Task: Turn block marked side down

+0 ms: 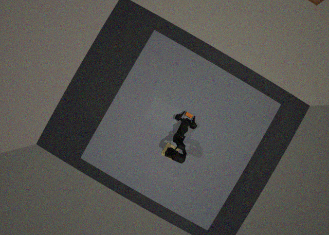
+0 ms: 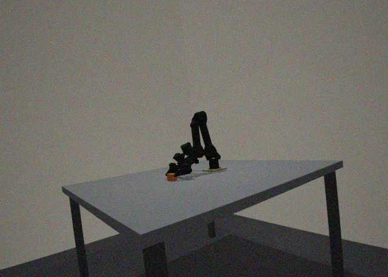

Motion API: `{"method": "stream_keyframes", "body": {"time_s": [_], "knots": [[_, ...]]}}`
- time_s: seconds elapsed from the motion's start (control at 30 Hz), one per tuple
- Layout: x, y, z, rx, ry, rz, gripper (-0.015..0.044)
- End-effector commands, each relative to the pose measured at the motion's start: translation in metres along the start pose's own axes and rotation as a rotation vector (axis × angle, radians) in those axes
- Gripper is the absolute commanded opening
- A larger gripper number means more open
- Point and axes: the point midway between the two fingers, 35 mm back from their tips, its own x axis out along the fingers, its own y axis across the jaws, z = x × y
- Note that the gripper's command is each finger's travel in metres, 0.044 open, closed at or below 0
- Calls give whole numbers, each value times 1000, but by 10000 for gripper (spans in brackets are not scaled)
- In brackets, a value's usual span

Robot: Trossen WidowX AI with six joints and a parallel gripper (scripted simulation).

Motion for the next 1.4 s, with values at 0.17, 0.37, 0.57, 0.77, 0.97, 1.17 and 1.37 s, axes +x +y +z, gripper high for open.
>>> {"method": "stream_keyframes", "body": {"time_s": [0.17, 0.37, 0.57, 0.77, 0.97, 1.17, 1.37], "knots": [[0, 0, 0, -5, 1, -3, 440], [0, 0, 0, -5, 1, -3, 440], [3, 0, 0, -5, 25, -2, 440], [15, 4, 15, -4, 239, 3, 440], [-9, 3, 40, -3, 446, 1, 440], [-46, 0, 59, -3, 590, -4, 440], [-47, 0, 59, -3, 593, -5, 440]]}}
